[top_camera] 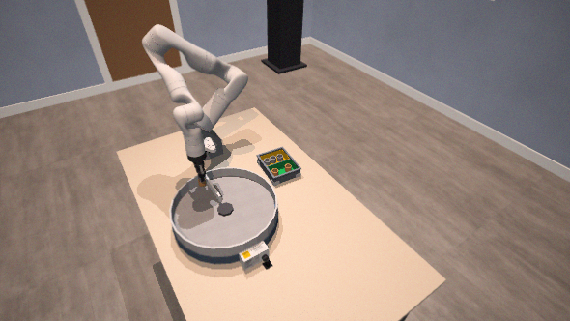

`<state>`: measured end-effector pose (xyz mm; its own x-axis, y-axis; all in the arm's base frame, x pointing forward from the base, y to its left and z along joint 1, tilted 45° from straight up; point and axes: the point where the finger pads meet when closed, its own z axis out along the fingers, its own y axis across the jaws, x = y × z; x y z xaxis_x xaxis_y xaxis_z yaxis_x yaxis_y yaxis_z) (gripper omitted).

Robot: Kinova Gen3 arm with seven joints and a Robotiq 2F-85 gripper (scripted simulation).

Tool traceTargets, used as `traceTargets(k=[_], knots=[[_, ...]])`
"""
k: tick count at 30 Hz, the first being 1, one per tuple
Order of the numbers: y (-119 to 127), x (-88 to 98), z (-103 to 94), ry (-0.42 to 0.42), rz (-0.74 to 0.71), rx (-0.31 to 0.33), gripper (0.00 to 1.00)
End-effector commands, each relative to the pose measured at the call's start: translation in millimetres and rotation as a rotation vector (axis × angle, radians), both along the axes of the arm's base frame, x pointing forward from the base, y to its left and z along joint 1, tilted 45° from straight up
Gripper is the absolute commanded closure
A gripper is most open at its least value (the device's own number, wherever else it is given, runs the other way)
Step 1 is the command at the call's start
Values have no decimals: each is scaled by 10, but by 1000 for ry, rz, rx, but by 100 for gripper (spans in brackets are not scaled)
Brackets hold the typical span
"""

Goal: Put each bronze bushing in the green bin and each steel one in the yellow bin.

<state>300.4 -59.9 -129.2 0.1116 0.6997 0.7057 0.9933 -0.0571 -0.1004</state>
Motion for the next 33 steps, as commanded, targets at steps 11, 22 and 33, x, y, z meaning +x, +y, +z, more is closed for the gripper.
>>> traceTargets(k=[11,22,33], knots=[[12,4,-11,2,-4,-1,86],[12,4,-11,2,-4,-1,86],[57,2,-60,0,-2,-1,86]])
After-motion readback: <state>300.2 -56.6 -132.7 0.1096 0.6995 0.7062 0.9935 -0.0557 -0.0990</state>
